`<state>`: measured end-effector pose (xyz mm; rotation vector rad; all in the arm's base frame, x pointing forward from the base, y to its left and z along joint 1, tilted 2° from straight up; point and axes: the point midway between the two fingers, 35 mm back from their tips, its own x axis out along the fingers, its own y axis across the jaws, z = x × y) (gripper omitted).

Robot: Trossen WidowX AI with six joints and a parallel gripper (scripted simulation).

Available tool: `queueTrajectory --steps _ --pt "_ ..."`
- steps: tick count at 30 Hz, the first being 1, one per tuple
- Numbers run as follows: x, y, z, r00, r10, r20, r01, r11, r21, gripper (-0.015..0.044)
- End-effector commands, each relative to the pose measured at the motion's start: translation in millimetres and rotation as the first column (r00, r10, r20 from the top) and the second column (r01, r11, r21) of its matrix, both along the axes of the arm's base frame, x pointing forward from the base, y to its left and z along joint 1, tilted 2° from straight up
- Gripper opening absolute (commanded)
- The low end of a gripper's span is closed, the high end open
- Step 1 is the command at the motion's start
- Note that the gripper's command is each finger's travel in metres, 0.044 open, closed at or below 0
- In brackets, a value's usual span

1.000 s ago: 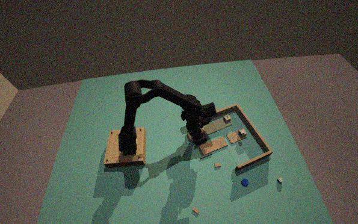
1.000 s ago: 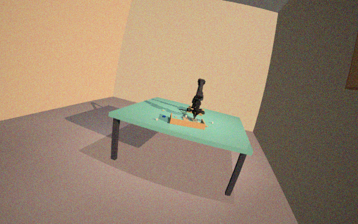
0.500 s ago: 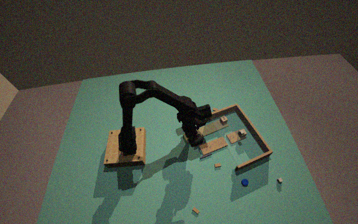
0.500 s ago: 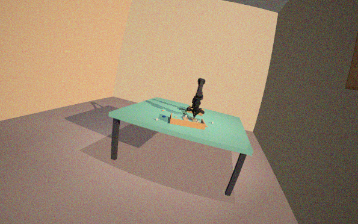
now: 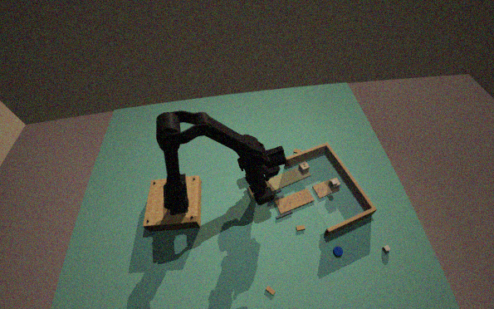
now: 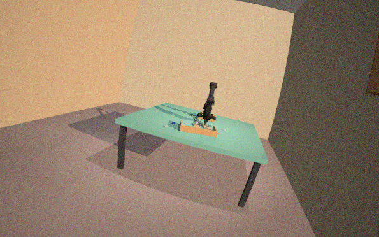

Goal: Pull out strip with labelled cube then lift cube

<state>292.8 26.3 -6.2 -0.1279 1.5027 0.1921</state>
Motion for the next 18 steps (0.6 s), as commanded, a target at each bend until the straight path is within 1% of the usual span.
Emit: queueTrajectory --steps 1,18 --pt "-14.0 -2.1 -5.8 1.000 0.004 -0.026 -0.004 1.000 -0.005 0.0000" --pt "-38.2 -6.4 -7.0 1.000 0.004 -0.028 -0.004 1.000 -0.005 0.0000"
